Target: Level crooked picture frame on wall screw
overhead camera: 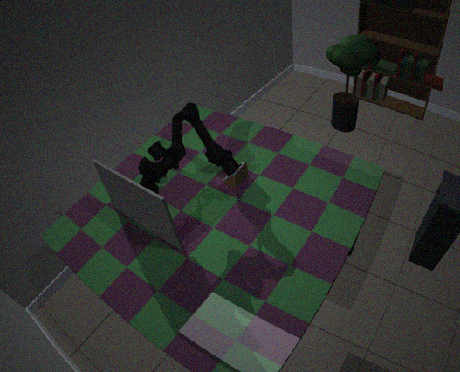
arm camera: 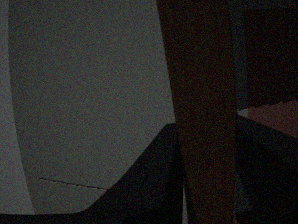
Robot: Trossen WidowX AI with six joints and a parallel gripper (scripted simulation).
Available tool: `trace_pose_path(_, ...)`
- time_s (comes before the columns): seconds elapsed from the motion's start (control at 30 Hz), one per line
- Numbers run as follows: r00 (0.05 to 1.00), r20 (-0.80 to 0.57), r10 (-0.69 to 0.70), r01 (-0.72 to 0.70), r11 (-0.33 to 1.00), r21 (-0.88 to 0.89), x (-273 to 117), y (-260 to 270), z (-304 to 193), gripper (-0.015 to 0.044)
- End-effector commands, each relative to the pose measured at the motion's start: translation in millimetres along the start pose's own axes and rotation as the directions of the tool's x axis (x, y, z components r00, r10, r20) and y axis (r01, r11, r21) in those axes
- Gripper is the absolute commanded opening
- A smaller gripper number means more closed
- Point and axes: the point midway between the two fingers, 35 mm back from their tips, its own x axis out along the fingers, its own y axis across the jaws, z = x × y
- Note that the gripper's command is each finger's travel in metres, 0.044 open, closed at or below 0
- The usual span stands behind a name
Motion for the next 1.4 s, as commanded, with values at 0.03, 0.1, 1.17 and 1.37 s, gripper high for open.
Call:
trace_pose_path(0.03, 1.000, 0.001, 0.011, -0.011, 1.000, 0.003, -0.1, 2.6, 0.5, 0.0000)
trace_pose_path(0.1, 1.000, 0.001, 0.011, -0.011, 1.000, 0.003, -0.1, 2.6, 0.5, 0.0000)
trace_pose_path(1.17, 1.000, 0.001, 0.011, -0.011, 1.000, 0.003, -0.1, 3.6, 3.3, 0.0000)
trace_pose_path(1.37, 1.000, 0.001, 0.011, -0.011, 1.000, 0.003, -0.1, 3.9, 4.6, 0.0000)
